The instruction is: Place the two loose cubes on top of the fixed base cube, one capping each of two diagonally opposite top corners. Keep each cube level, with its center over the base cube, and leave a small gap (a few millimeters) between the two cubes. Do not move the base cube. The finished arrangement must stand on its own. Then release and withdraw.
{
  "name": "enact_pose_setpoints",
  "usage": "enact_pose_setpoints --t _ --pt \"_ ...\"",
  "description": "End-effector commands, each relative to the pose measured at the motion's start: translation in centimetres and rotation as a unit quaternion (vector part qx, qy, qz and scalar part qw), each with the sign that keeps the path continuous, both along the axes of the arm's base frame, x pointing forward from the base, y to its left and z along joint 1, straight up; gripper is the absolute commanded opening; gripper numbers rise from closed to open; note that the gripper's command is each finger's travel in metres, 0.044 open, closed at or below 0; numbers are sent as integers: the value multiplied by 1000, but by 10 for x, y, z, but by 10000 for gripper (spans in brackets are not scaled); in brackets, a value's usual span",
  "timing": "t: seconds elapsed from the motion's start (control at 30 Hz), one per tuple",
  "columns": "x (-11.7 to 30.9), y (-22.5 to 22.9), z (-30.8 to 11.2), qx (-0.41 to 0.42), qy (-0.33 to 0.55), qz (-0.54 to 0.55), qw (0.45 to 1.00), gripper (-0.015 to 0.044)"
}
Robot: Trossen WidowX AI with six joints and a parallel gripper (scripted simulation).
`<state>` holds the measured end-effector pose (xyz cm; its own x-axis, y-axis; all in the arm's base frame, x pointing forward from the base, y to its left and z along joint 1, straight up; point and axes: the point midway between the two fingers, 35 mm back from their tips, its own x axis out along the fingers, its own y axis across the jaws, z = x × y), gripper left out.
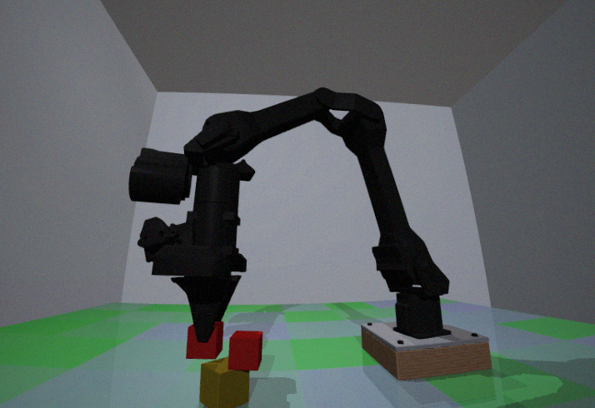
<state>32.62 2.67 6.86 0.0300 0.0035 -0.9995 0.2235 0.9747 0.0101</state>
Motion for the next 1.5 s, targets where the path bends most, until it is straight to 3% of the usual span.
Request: enact_pose_setpoints --t 0.0,0.83,0.97,1.47 --pt "-1 -1 -7 -2 2 2 1000 105" --pt "-1 -1 -9 -2 2 1 1000 105" --pt "-1 -1 -9 -2 2 1 1000 205" --pt "-1 0 7 0 3 0 1000 205"
